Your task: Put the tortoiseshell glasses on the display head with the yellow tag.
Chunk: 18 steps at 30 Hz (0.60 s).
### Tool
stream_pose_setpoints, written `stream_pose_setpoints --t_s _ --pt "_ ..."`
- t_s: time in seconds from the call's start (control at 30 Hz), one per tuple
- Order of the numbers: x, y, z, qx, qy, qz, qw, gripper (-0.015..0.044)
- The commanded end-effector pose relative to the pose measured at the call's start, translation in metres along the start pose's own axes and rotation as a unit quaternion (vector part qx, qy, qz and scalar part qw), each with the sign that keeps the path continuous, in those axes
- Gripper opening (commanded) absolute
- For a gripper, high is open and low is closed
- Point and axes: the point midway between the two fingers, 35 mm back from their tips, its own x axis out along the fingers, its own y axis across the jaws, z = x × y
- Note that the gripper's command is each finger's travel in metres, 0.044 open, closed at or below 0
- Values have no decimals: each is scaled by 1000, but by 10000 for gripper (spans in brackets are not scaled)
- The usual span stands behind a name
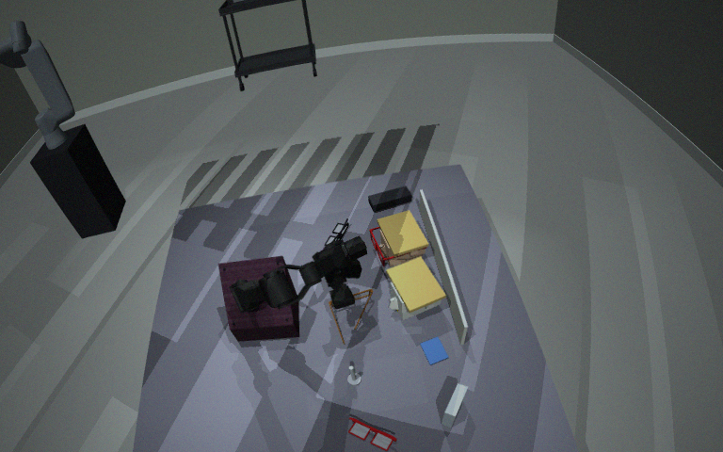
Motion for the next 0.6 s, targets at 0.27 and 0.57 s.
stream_pose_setpoints --t_s 0.27,0.57 --pt "23 -1 -5 -3 5 -4 1000 120" --pt "33 -1 -6 -3 5 -5 1000 120"
